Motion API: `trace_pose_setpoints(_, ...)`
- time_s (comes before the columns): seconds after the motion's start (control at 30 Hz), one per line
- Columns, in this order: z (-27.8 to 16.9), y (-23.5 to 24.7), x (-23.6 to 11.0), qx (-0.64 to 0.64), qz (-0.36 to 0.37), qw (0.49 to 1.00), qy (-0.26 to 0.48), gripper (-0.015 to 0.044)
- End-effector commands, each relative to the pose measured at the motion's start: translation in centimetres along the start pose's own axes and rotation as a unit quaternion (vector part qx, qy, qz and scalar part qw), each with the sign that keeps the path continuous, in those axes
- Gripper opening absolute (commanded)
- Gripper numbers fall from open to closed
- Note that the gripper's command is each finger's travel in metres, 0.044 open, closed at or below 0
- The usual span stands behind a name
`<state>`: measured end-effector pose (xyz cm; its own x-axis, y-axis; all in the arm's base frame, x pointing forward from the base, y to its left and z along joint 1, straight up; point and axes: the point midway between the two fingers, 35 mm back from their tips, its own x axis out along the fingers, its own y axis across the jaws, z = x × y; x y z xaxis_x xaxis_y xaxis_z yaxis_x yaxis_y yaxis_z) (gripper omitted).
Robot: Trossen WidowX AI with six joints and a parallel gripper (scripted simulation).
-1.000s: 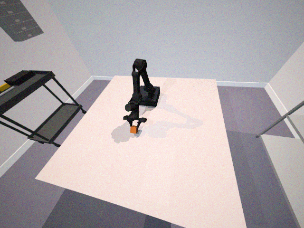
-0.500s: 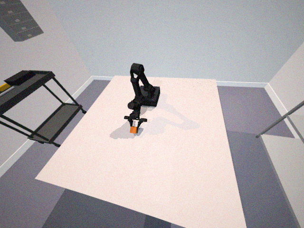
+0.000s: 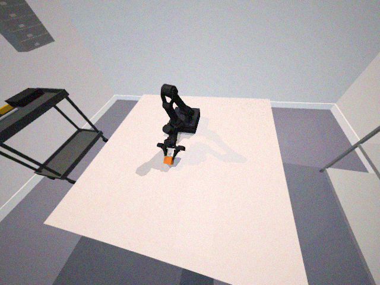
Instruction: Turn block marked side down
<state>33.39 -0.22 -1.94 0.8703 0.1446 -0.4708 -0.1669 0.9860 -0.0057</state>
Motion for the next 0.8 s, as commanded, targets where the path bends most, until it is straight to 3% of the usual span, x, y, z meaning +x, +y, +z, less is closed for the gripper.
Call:
trace_pose_setpoints(0.0,0.04,0.07,-0.13,0.002,0.002,1.000,-0.007,0.0000)
trace_pose_setpoints(0.33,0.04,0.07,-0.13,0.002,0.002,1.000,-0.007,0.0000)
trace_pose_setpoints(0.77,0.04,0.07,-0.13,0.002,0.002,1.000,-0.007,0.0341)
